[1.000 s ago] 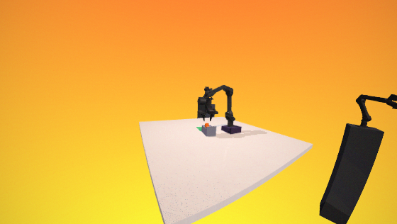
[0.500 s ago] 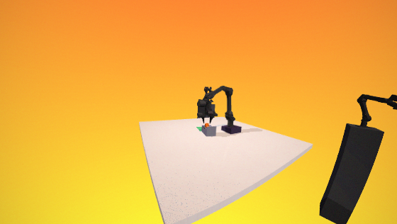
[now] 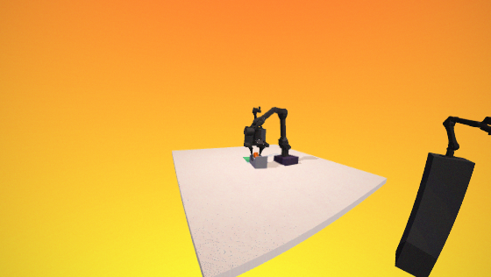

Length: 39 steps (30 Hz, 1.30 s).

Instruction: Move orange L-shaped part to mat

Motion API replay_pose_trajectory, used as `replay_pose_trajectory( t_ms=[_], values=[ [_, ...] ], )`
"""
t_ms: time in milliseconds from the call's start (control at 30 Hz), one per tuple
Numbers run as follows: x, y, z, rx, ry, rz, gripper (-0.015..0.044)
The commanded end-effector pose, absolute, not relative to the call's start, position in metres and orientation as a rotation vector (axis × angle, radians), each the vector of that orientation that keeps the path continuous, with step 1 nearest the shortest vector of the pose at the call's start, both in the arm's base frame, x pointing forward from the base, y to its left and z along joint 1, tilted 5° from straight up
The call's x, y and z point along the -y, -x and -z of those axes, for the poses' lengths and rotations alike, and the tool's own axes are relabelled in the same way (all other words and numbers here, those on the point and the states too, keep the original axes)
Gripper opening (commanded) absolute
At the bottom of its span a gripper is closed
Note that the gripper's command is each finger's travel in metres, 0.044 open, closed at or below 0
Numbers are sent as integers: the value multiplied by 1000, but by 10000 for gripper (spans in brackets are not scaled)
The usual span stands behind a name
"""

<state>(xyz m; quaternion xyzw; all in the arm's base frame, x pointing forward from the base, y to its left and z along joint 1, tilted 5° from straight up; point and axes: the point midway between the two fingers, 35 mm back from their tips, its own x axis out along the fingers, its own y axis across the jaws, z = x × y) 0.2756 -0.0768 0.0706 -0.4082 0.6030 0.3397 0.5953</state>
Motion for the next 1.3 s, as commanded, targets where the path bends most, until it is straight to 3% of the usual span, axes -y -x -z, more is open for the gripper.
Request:
replay_pose_trajectory(
  t_ms=[0,67,233,567,667,1267],
  values=[
    [76,-274,-64,-1403,947,-798,280],
    [76,-274,-64,-1403,947,-798,280],
    [77,-275,-68,-1402,947,-791,149],
    [77,-275,-68,-1402,947,-791,82],
    [77,-275,-68,-1402,947,-791,3],
    [75,-274,-85,-1403,947,-796,0]
  ],
)
